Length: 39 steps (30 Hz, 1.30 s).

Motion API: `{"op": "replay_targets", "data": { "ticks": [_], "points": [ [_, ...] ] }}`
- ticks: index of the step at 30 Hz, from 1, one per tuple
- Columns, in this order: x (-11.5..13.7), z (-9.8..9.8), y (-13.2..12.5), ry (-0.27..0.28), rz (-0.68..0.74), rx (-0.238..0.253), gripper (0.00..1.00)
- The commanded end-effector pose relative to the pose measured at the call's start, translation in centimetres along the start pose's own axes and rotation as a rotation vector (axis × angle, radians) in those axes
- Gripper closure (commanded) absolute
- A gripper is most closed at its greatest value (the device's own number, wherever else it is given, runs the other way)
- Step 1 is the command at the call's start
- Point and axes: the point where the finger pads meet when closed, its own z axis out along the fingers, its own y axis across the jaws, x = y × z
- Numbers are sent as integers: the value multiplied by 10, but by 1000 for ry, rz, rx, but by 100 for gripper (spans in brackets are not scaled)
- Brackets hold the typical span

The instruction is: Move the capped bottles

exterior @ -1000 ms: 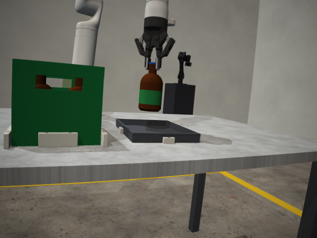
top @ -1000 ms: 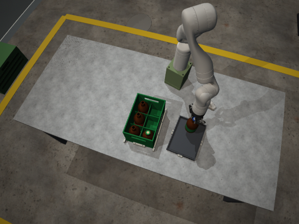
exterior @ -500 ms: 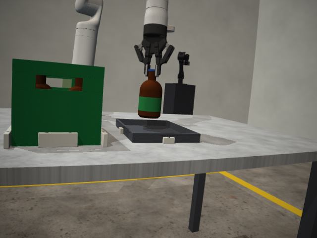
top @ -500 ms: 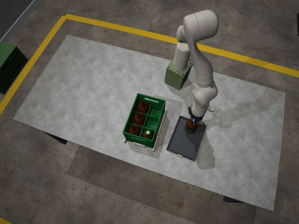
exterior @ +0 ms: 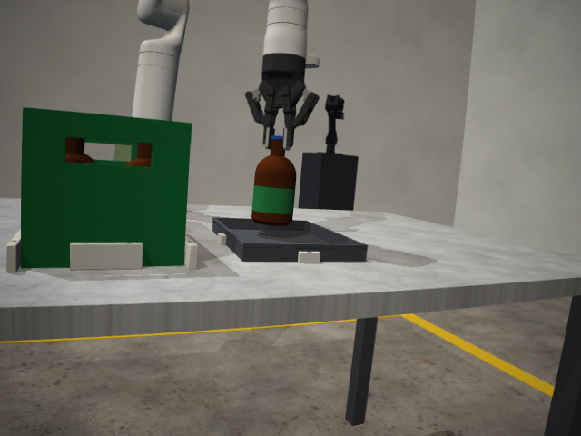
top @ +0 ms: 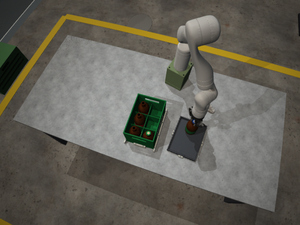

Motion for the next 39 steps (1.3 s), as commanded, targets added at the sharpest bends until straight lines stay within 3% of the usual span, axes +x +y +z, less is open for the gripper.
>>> {"op": "replay_targets", "data": {
  "ticks": [1, 39],
  "points": [
    [1, 1, 0, 0, -1, 0, 100],
    [-1, 7, 1, 2, -4, 4, 100]
  ]
}}
